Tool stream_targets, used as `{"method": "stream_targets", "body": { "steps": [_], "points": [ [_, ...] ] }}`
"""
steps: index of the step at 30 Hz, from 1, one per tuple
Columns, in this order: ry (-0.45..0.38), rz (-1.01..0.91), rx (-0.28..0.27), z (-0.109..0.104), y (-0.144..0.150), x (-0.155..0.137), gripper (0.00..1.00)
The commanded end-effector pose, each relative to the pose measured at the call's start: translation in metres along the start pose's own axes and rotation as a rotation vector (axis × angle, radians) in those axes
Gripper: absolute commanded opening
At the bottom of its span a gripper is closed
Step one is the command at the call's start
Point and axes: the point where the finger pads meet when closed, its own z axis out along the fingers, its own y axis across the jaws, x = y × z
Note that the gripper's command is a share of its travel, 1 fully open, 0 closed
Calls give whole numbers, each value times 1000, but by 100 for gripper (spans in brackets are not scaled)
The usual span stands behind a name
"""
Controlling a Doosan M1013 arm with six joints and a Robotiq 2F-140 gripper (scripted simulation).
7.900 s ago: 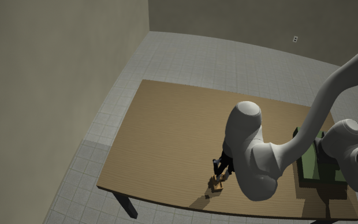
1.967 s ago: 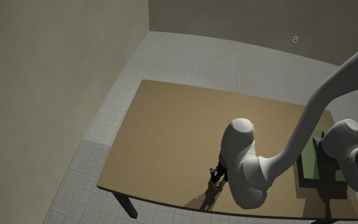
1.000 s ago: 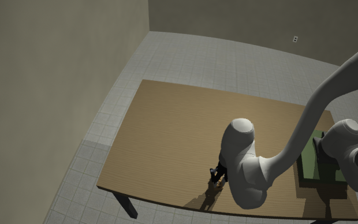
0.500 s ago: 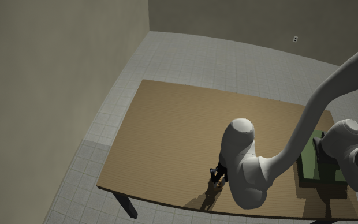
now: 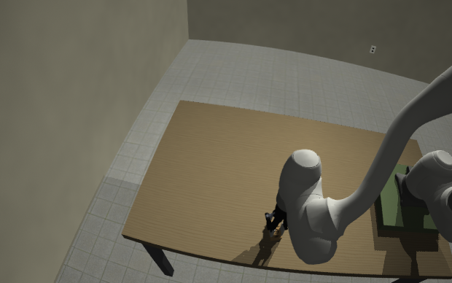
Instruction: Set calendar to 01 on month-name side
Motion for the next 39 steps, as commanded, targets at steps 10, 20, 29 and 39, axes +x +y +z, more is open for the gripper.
{"method": "stream_targets", "body": {
  "steps": [10, 20, 29, 39],
  "points": [
    [0, 0, 0, 0, 0, 0, 25],
    [0, 0, 0, 0, 0, 0, 28],
    [0, 0, 0, 0, 0, 0, 34],
    [0, 0, 0, 0, 0, 0, 36]
  ]
}}
